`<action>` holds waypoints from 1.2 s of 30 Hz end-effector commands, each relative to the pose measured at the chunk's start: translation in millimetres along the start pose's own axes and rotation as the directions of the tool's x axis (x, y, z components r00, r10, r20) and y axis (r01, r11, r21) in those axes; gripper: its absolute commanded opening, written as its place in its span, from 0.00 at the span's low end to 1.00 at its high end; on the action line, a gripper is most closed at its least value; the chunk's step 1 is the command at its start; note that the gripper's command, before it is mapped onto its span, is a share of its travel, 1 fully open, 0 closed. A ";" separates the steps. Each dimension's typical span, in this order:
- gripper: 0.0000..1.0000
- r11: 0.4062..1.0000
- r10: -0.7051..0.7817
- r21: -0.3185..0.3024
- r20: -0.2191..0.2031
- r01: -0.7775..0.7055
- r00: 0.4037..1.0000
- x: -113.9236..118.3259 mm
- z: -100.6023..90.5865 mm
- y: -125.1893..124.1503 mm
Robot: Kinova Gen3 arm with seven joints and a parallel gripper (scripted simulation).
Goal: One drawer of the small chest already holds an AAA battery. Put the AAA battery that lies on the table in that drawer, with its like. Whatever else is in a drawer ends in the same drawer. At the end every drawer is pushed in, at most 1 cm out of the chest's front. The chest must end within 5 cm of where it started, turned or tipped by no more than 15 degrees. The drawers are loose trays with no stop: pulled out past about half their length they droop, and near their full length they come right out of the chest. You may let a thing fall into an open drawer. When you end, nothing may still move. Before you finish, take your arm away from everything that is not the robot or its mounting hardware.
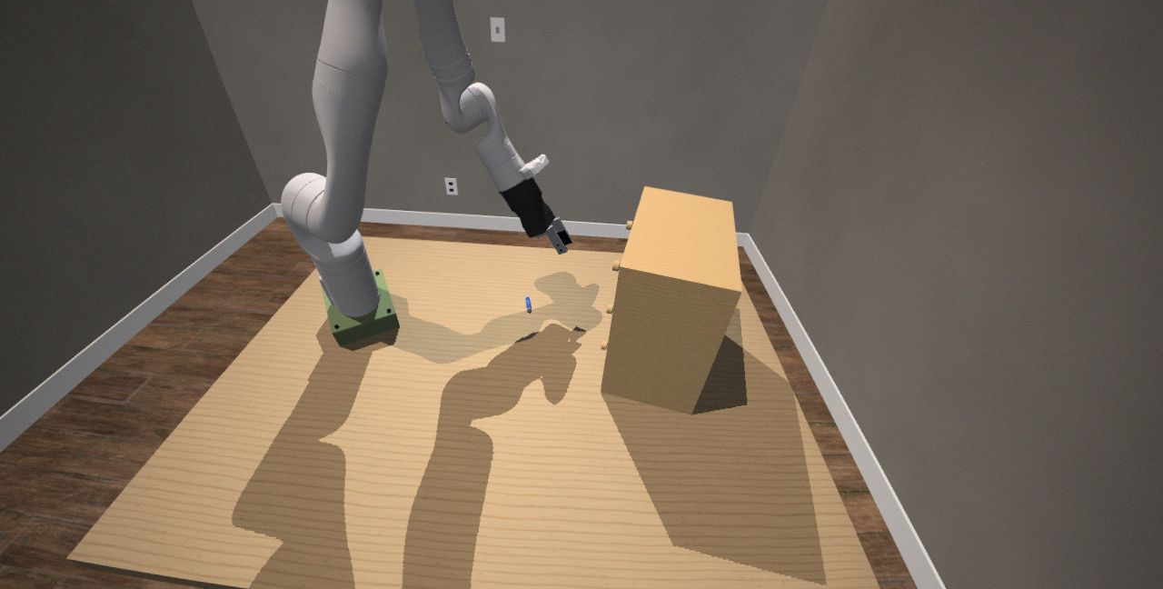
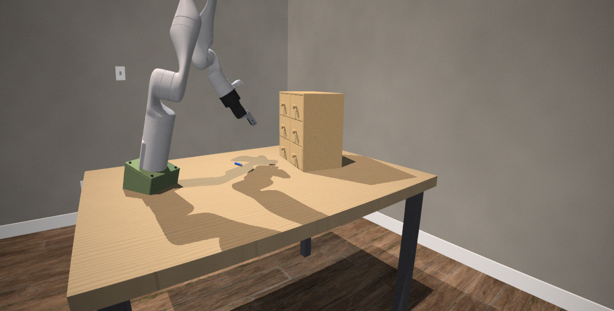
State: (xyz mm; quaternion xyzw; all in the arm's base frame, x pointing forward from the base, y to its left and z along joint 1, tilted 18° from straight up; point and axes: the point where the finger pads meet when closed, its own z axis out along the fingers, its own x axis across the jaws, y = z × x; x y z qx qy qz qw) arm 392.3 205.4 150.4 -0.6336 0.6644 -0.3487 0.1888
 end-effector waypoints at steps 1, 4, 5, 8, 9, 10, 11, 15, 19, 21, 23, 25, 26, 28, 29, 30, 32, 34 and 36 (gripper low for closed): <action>0.67 0.999 -0.022 0.031 -0.011 0.022 1.000 0.9 4.7 6.2; 0.67 0.997 -0.022 0.071 -0.010 0.022 1.000 0.8 8.6 5.9; 0.67 0.996 -0.022 0.084 -0.009 0.023 1.000 0.4 9.7 5.9; 0.67 0.992 -0.023 0.122 -0.004 0.023 1.000 -0.5 13.1 6.1; 0.67 0.990 -0.022 0.137 -0.008 0.023 1.000 0.3 14.8 5.8; 0.67 0.988 -0.022 0.152 -0.010 0.023 1.000 0.8 16.5 5.6; 0.67 0.986 -0.021 0.167 -0.012 0.023 1.000 1.1 18.0 5.4; 0.67 0.981 -0.021 0.195 -0.012 0.023 1.000 1.2 20.9 5.2; 0.67 0.969 -0.023 0.245 -0.003 0.023 1.000 -0.7 25.7 5.7; 0.67 0.960 -0.021 0.278 -0.007 0.023 1.000 0.0 29.1 5.0; 0.67 0.951 -0.021 0.309 -0.009 0.023 1.000 0.4 32.3 4.4; 0.67 0.941 -0.021 0.338 -0.008 0.023 1.000 0.0 35.1 4.2; 0.67 0.936 -0.022 0.352 -0.006 0.023 1.000 -0.3 36.4 4.3; 0.67 0.926 -0.024 0.377 -0.001 0.022 1.000 -1.3 38.9 4.6; 0.67 0.919 -0.022 0.393 -0.004 0.022 1.000 -0.9 40.9 4.3; 0.67 0.912 -0.021 0.409 -0.005 0.022 1.000 -0.6 42.8 4.1; 0.67 0.912 -0.021 0.409 -0.005 0.022 1.000 -0.6 42.8 4.1; 0.67 0.898 -0.020 0.439 -0.007 0.021 1.000 -0.3 46.3 3.9; 0.67 0.885 -0.021 0.465 -0.006 0.021 1.000 -0.2 49.3 4.0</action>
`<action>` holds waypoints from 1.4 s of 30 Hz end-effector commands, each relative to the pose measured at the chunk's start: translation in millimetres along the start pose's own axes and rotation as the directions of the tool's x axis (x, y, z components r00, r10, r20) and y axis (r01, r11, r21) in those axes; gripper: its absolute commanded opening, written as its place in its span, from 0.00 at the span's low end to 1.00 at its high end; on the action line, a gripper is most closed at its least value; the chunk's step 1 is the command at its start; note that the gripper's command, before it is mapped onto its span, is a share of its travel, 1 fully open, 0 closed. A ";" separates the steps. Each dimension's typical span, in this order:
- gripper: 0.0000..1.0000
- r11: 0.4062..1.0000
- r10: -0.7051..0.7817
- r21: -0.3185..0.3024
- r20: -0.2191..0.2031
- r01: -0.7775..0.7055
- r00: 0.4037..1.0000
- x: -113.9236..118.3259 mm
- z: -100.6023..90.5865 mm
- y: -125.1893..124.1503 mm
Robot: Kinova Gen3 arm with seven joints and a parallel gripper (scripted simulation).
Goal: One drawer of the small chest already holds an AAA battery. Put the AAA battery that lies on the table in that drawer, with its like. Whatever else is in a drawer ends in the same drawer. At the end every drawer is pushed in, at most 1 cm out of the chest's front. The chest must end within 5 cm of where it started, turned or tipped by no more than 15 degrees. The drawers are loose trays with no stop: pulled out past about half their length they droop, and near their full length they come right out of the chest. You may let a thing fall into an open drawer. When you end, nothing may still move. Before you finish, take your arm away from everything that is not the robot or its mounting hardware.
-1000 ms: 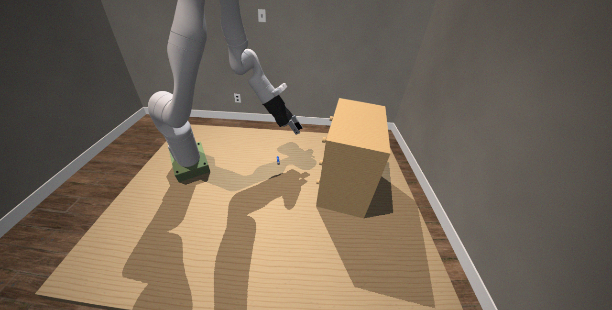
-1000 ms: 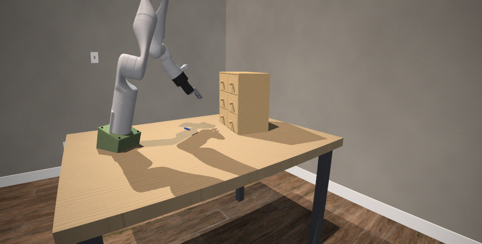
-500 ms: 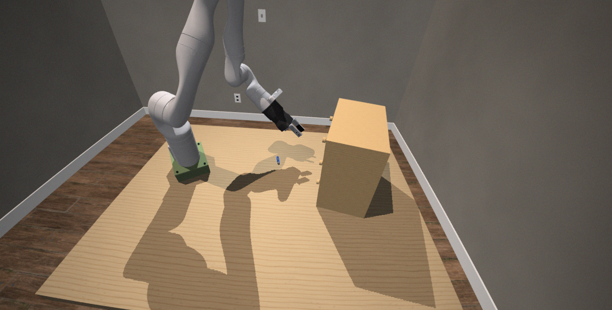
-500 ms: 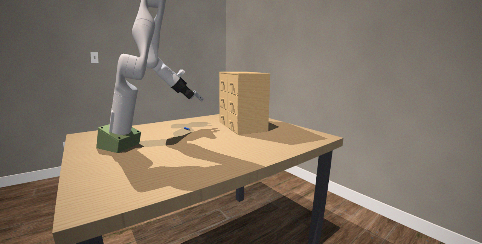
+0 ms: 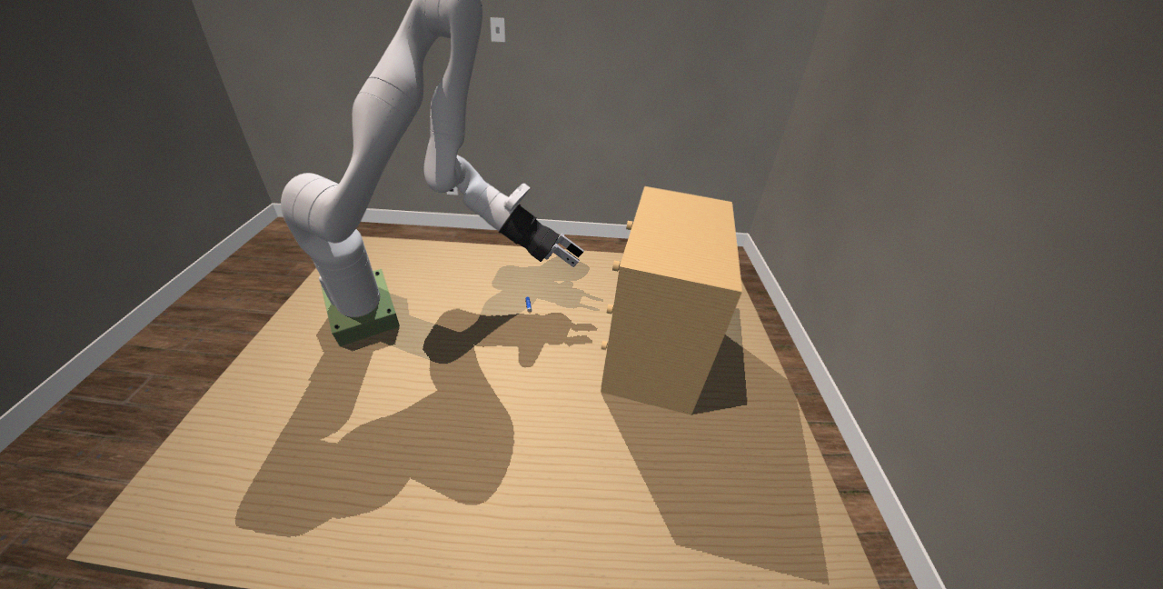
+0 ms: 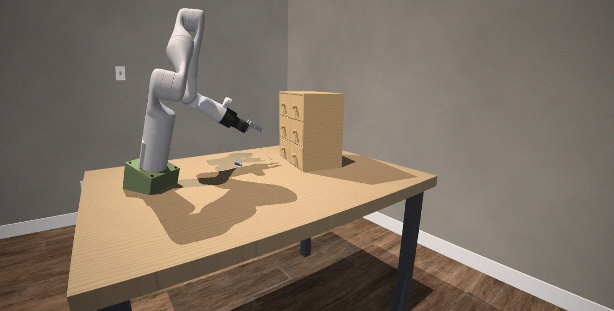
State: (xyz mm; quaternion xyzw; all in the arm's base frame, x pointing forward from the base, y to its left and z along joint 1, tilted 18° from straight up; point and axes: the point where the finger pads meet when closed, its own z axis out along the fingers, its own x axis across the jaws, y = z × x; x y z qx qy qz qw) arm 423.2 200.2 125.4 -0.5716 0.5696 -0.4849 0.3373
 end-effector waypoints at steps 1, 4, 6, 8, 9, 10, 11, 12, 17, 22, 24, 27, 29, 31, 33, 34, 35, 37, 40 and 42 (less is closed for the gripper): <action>0.67 0.999 -0.039 0.034 -0.008 0.039 0.999 3.7 6.2 12.2; 0.67 0.997 -0.039 0.072 -0.006 0.039 0.999 3.6 9.6 14.2; 0.67 0.995 -0.038 0.096 -0.008 0.039 0.999 3.7 12.1 15.0; 0.67 0.992 -0.038 0.117 -0.009 0.039 0.999 3.8 14.2 15.8; 0.67 0.991 -0.038 0.127 -0.009 0.039 0.999 3.8 15.1 16.2; 0.67 0.990 -0.038 0.136 -0.009 0.039 0.999 3.8 15.9 16.5; 0.67 0.989 -0.038 0.144 -0.009 0.039 0.999 3.8 16.6 16.9; 0.67 0.989 -0.038 0.144 -0.009 0.039 0.999 3.8 16.6 16.9; 0.67 0.985 -0.038 0.168 -0.007 0.039 0.999 3.8 18.7 18.1; 0.67 0.982 -0.039 0.186 -0.006 0.039 0.999 3.9 20.1 19.0; 0.67 0.981 -0.039 0.190 -0.005 0.039 0.999 3.9 20.4 19.2; 0.67 0.981 -0.039 0.192 -0.005 0.039 0.999 3.9 20.6 19.3; 0.67 0.980 -0.039 0.193 -0.005 0.039 0.999 3.9 20.6 19.4; 0.67 0.980 -0.039 0.193 -0.005 0.039 0.999 3.9 20.6 19.4; 0.67 0.980 -0.039 0.193 -0.005 0.039 0.999 3.9 20.7 19.4; 0.67 0.980 -0.039 0.193 -0.005 0.039 0.999 3.9 20.7 19.4; 0.67 0.980 -0.039 0.193 -0.005 0.039 0.999 3.9 20.7 19.4; 0.67 0.980 -0.039 0.193 -0.005 0.039 0.999 3.9 20.7 19.4; 0.67 0.980 -0.039 0.193 -0.005 0.039 0.999 3.9 20.7 19.4; 0.67 0.980 -0.039 0.193 -0.005 0.039 0.999 3.9 20.7 19.4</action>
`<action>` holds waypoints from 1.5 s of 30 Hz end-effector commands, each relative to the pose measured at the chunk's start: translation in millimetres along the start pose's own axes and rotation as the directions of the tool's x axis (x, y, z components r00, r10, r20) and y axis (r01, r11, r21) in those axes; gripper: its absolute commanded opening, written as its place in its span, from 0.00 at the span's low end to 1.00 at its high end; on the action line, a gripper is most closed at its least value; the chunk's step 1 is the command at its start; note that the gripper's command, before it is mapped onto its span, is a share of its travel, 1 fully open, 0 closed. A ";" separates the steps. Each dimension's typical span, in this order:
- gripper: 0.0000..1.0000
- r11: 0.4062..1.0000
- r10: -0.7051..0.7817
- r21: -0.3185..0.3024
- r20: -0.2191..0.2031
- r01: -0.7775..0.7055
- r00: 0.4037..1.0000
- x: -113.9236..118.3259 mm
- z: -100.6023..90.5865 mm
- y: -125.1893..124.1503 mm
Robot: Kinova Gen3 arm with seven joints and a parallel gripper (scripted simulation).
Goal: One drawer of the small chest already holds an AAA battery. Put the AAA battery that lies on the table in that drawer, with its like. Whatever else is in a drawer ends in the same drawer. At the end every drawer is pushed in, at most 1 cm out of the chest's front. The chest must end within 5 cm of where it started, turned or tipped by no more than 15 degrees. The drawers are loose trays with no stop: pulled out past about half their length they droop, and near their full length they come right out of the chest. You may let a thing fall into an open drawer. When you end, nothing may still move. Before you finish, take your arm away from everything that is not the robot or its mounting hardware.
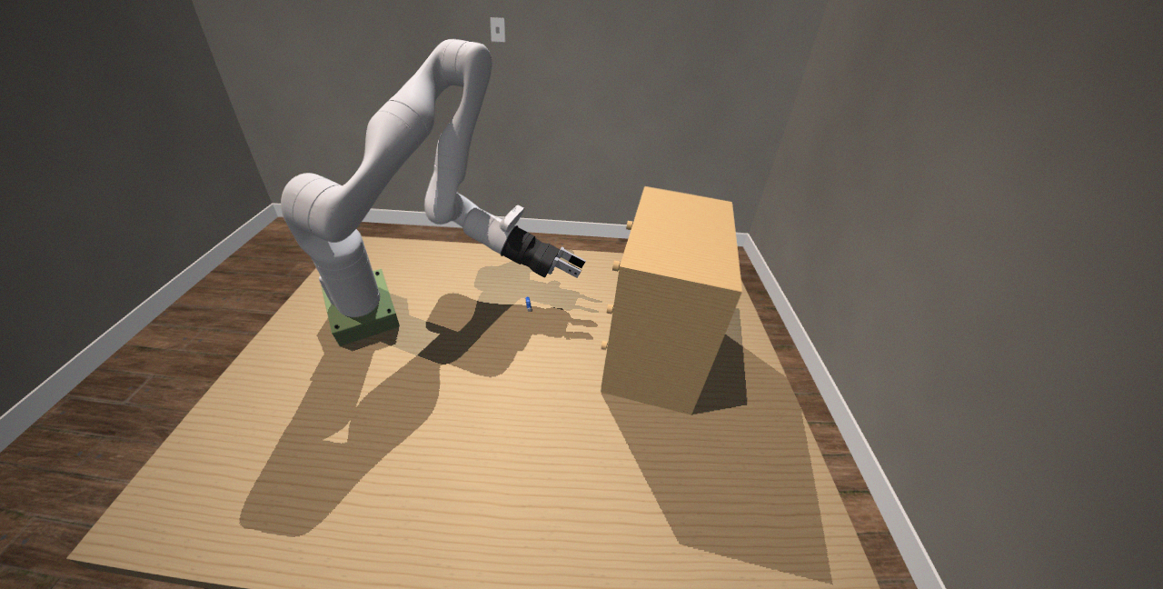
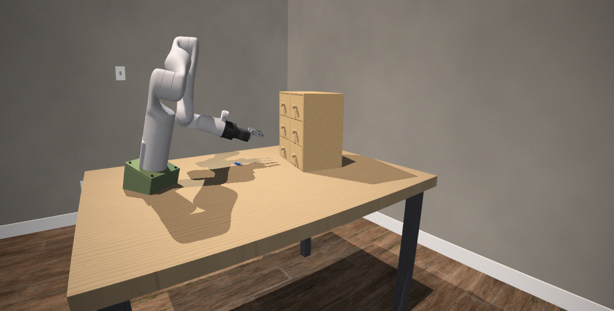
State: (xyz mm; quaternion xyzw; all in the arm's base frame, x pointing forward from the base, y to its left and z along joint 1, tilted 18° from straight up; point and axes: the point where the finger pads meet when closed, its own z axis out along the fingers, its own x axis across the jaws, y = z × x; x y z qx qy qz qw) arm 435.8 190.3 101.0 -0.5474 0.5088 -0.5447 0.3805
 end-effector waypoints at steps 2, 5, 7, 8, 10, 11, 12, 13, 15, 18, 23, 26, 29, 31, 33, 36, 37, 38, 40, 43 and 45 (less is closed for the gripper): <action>0.67 1.000 0.001 0.001 0.000 -0.001 1.000 -0.2 -0.1 -0.7; 0.67 1.000 0.001 0.001 0.000 -0.001 1.000 -0.2 -0.1 -0.7; 0.67 1.000 0.001 0.001 0.000 -0.001 1.000 -0.2 -0.1 -0.7; 0.67 1.000 0.001 0.001 0.000 -0.001 1.000 -0.2 -0.1 -0.7; 0.67 1.000 0.001 0.001 0.000 -0.001 1.000 -0.2 -0.1 -0.7; 0.67 1.000 0.001 0.001 0.000 -0.001 1.000 -0.2 -0.1 -0.7; 0.67 1.000 0.001 0.001 0.000 -0.001 1.000 -0.2 -0.1 -0.7; 0.67 1.000 0.001 0.001 0.000 -0.001 1.000 -0.2 -0.1 -0.7; 0.67 1.000 0.001 0.001 0.000 -0.001 1.000 -0.2 -0.1 -0.7; 0.67 1.000 0.001 0.001 0.000 -0.001 1.000 -0.2 -0.1 -0.7; 0.67 1.000 0.001 0.001 0.000 -0.001 1.000 -0.2 -0.1 -0.7; 0.67 1.000 0.001 0.001 0.000 -0.001 1.000 -0.2 -0.1 -0.7; 0.67 1.000 0.001 0.001 0.000 -0.001 1.000 -0.2 0.1 -0.6; 0.67 1.000 0.001 0.001 0.000 -0.001 1.000 -0.2 0.5 -0.3; 0.67 1.000 0.001 0.001 0.000 -0.001 1.000 -0.2 1.3 0.1; 0.67 1.000 0.001 0.001 0.000 -0.001 1.000 -0.2 3.3 1.1; 0.67 1.000 0.001 0.001 0.000 -0.001 1.000 -0.2 4.2 1.6; 0.67 1.000 0.001 0.001 0.000 -0.001 1.000 -0.2 4.2 1.6; 0.67 1.000 0.001 0.001 0.000 -0.001 1.000 -0.2 5.2 2.2; 0.67 1.000 0.001 0.001 0.000 -0.001 1.000 -0.2 8.9 4.2; 0.67 1.000 0.001 0.001 0.000 -0.001 1.000 -0.2 11.9 5.8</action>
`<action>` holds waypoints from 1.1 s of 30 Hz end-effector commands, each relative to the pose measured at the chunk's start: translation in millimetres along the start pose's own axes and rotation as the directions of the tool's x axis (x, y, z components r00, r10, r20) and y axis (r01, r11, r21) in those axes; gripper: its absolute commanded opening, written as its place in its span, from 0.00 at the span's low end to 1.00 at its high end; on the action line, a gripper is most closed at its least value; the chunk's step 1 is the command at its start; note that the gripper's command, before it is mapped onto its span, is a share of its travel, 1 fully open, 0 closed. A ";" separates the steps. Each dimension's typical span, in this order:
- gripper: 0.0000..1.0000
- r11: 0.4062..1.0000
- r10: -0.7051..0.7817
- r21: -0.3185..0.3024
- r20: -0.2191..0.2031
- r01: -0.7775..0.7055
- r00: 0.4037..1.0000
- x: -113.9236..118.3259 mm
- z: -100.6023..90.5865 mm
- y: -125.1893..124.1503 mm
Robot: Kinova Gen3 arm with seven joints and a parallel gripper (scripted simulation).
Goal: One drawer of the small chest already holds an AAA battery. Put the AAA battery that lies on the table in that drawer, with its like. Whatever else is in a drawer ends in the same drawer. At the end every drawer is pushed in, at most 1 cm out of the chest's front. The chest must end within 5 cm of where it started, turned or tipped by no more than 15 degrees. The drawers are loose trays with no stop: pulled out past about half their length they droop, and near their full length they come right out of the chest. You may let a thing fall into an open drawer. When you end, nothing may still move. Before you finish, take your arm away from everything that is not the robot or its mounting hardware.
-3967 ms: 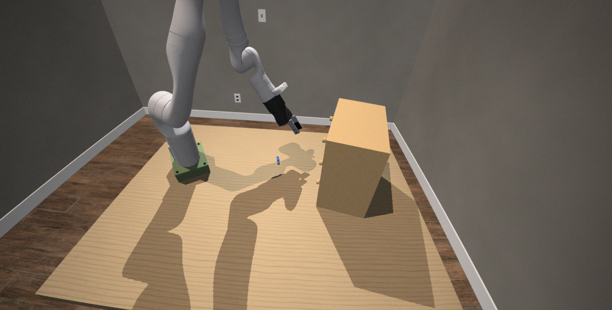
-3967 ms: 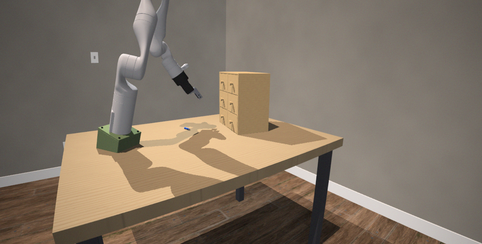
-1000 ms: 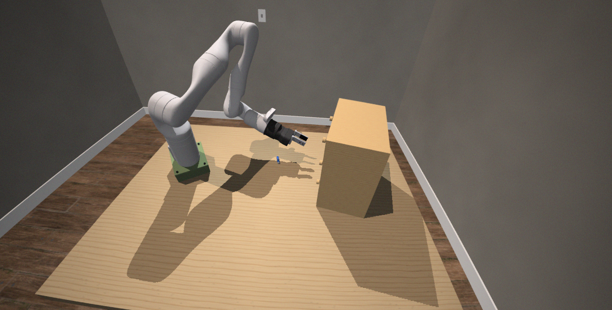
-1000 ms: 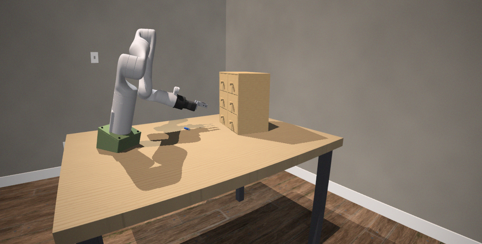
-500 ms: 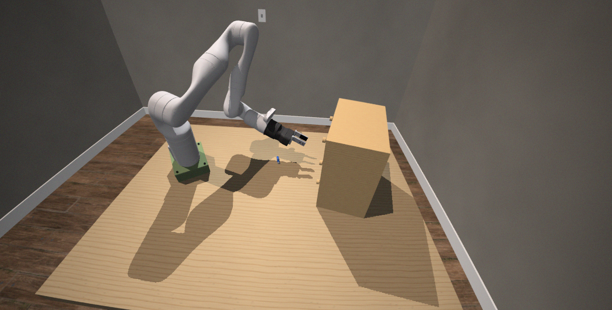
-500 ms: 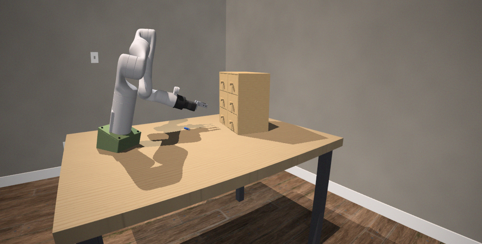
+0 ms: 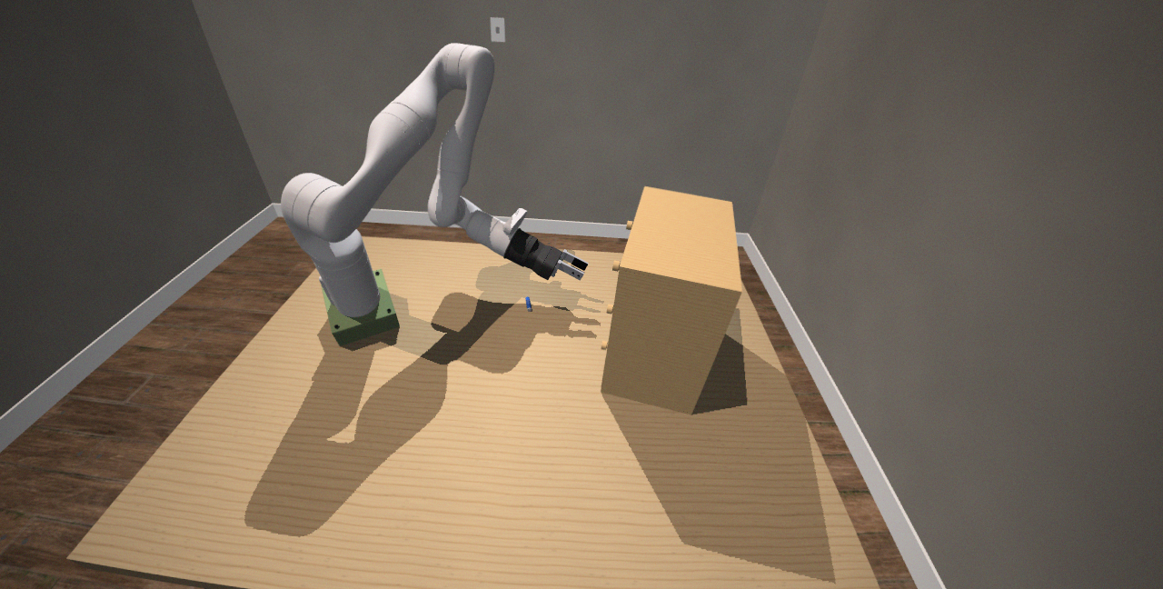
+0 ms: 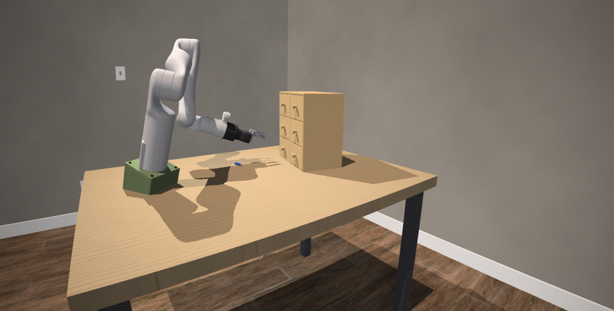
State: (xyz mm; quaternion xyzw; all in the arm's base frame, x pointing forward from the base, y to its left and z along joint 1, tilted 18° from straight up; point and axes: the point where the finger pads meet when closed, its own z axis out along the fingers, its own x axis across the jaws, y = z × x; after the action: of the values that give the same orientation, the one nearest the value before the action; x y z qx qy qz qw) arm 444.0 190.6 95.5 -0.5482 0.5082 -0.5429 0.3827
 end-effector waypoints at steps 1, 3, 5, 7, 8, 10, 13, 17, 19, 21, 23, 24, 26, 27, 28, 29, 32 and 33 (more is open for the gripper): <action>0.67 1.000 -0.001 0.001 -0.005 0.001 1.000 2.2 5.0 2.6; 0.67 1.000 -0.001 0.001 -0.005 0.001 1.000 2.2 8.8 4.7; 0.67 1.000 -0.001 0.001 -0.005 0.001 1.000 2.2 13.0 6.9; 0.67 1.000 -0.001 0.001 -0.005 0.001 1.000 2.2 17.6 9.4; 0.67 1.000 -0.001 0.001 -0.005 0.001 1.000 2.2 20.0 10.7; 0.67 1.000 -0.001 0.001 -0.005 0.001 1.000 2.2 22.5 12.1; 0.67 1.000 -0.001 0.001 -0.005 0.001 1.000 2.3 27.7 14.9; 0.67 1.000 -0.001 0.001 -0.005 0.001 1.000 2.3 38.6 20.8; 0.67 1.000 -0.001 0.001 -0.005 0.001 1.000 2.3 44.1 23.8; 0.67 1.000 -0.001 0.001 -0.005 0.001 1.000 2.3 49.6 26.7; 0.67 1.000 -0.001 0.001 -0.005 0.001 1.000 2.3 54.8 29.6; 0.67 1.000 -0.001 0.001 -0.005 0.001 1.000 2.4 57.3 30.9; 0.67 1.000 -0.001 0.001 -0.005 0.001 1.000 2.4 61.9 33.5; 0.67 1.000 -0.001 0.001 -0.005 0.001 1.000 2.4 61.9 33.5; 0.67 1.000 -0.001 0.001 -0.005 0.001 1.000 2.4 61.9 33.5; 0.67 1.000 -0.001 0.001 -0.005 0.001 1.000 2.4 64.0 34.6; 0.67 1.000 -0.001 0.001 -0.005 0.001 1.000 2.4 69.3 37.5; 0.67 1.000 -0.001 0.001 -0.005 0.001 1.000 2.4 70.8 38.3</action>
State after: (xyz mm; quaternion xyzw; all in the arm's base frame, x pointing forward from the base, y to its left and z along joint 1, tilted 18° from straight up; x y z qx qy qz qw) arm 504.7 175.5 52.7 -0.5484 0.5080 -0.5427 0.3830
